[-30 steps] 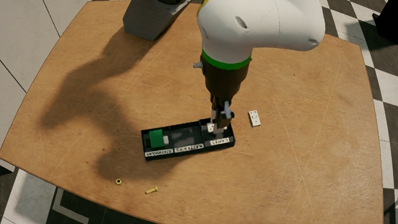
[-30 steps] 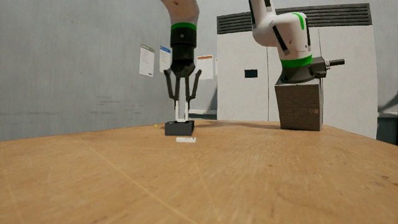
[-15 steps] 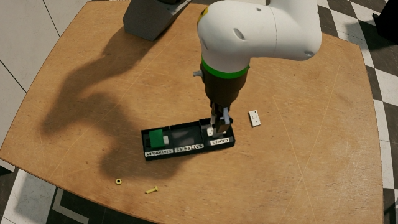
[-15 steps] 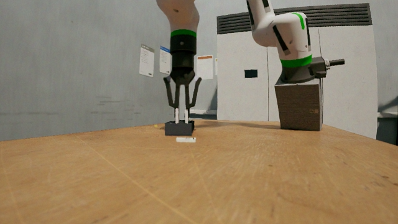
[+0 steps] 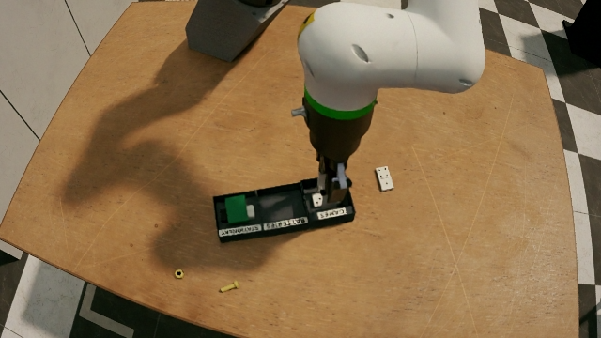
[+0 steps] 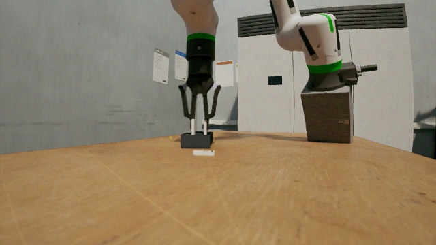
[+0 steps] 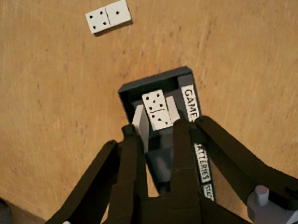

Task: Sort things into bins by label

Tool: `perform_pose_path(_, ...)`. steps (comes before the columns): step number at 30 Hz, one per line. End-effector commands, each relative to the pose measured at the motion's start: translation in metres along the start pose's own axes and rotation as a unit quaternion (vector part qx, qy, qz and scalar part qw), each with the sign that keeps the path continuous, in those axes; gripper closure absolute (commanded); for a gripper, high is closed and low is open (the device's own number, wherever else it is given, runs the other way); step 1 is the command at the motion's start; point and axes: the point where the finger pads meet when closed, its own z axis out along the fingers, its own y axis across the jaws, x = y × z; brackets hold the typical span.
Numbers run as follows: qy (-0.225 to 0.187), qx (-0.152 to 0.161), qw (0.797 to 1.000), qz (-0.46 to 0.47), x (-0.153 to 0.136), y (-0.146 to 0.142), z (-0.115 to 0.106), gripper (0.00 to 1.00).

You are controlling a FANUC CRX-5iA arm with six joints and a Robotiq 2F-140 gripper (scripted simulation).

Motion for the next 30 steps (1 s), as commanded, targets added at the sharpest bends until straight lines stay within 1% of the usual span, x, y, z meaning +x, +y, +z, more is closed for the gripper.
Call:
perform_pose_path(1,0.000,0.000,1.000,0.000,0.000,0.000,0.000,0.73)
perform_pose_path(15,0.000,0.000,1.000,0.000,0.000,0.000,0.000,0.73)
perform_pose_path(28,0.000,0.000,1.000,0.000,0.000,0.000,-0.017,0.73)
perform_pose_path(30,0.000,0.000,1.000,0.000,0.000,0.000,-0.017,0.73)
